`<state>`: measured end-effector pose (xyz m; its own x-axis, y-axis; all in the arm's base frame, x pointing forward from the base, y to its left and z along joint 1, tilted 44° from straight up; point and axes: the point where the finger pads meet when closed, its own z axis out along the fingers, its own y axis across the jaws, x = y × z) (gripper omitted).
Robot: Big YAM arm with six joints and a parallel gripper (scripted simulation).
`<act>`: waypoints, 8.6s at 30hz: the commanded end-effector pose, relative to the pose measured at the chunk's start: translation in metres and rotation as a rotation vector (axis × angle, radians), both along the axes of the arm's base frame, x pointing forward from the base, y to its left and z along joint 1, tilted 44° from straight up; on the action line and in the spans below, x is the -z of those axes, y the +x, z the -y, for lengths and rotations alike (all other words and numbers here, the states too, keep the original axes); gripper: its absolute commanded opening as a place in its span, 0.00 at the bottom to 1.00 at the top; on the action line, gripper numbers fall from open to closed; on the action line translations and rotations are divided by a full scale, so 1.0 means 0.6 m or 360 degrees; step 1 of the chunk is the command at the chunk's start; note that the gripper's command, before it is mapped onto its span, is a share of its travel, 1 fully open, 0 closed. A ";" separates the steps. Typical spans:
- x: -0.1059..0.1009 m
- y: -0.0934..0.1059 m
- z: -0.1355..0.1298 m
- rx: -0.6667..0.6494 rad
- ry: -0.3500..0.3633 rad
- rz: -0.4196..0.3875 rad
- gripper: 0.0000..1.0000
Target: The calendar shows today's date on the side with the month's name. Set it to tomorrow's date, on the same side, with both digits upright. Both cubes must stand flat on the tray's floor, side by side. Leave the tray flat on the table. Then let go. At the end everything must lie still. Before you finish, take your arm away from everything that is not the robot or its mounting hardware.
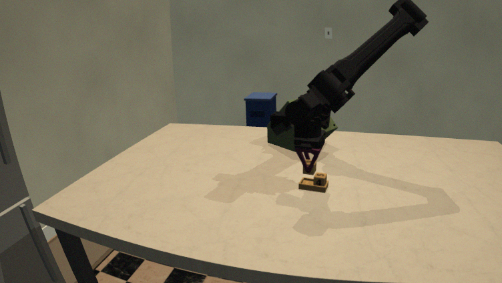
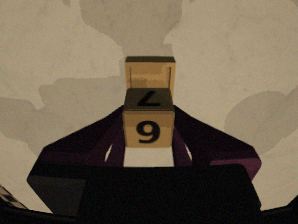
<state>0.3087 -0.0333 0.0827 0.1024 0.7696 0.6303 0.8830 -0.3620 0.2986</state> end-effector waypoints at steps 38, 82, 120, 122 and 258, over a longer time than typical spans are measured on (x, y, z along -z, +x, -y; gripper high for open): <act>-0.001 0.003 0.015 0.0051 -0.0004 0.0004 0.27; -0.005 0.012 0.016 0.0043 -0.0010 0.0015 0.27; 0.029 0.020 -0.012 0.0030 -0.0004 0.0000 0.27; 0.035 0.018 -0.022 0.0009 0.0003 -0.0015 0.27; 0.011 0.039 -0.014 0.0013 -0.0027 0.0049 0.27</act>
